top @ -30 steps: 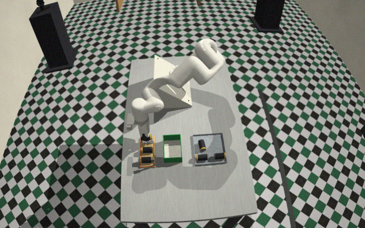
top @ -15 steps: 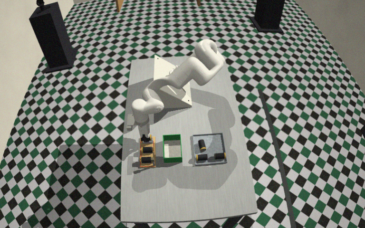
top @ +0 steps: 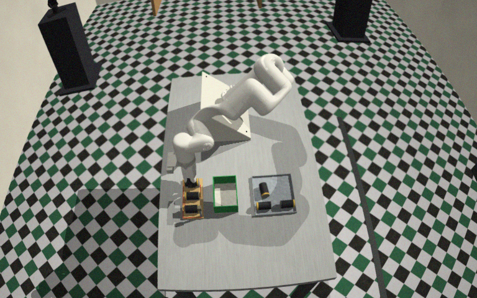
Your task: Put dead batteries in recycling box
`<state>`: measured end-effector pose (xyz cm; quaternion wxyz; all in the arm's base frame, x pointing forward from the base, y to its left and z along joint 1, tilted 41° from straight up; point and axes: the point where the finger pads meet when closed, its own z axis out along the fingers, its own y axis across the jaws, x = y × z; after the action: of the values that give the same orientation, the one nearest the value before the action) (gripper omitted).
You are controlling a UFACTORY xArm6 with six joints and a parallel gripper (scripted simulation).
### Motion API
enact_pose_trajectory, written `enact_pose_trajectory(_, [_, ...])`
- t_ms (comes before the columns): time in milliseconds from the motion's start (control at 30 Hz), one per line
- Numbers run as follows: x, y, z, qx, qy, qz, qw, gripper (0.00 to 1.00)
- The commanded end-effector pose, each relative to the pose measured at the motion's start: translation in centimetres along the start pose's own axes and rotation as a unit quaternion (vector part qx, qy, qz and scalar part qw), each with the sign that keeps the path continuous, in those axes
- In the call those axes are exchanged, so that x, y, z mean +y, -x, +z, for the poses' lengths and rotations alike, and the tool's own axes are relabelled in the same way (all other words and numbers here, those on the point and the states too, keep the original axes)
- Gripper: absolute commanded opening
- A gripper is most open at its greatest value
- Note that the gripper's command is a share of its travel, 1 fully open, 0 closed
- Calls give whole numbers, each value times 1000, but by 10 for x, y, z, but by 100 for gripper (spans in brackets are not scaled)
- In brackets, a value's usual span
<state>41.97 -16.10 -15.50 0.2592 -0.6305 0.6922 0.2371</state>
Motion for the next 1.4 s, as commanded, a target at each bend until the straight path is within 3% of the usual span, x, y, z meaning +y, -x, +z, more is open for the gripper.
enact_pose_trajectory(0, [-2,-1,3,1,-2,-1,1000,28])
enact_pose_trajectory(467, [-2,-1,4,1,-2,-1,1000,28])
enact_pose_trajectory(500, [-2,-1,4,1,-2,-1,1000,51])
enact_pose_trajectory(1367, [-2,-1,0,1,-2,-1,1000,51])
